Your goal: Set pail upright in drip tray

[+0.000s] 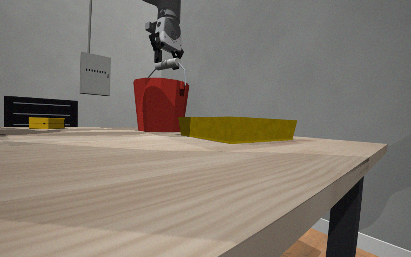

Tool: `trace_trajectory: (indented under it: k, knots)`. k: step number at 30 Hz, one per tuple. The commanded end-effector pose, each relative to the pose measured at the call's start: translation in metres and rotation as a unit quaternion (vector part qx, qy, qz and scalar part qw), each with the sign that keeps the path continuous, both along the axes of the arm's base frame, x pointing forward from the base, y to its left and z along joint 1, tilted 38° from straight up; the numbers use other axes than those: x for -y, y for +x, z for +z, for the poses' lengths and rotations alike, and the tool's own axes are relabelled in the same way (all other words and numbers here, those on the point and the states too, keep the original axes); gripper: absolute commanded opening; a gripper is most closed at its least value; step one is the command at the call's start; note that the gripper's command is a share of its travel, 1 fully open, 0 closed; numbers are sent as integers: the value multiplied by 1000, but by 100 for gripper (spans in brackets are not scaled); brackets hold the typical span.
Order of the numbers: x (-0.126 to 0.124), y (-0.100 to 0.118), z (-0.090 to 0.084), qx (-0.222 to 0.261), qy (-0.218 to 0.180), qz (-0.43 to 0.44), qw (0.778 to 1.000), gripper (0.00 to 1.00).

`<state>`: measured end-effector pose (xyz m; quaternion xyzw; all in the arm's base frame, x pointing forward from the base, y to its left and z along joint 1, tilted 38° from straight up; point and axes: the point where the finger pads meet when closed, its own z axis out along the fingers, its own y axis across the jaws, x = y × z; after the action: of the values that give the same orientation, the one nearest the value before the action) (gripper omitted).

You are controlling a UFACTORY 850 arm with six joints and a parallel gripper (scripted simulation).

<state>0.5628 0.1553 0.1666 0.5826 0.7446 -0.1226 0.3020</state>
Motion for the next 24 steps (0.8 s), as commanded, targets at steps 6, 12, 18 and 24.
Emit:
trace_trajectory:
  k: [6,12,18,24]
  knots:
    - [1,1,-2,1,0,0,1000,100]
    - [1,1,-2,1,0,0,1000,100]
    - [1,1,-2,1,0,0,1000,100]
    - [1,1,-2,1,0,0,1000,0]
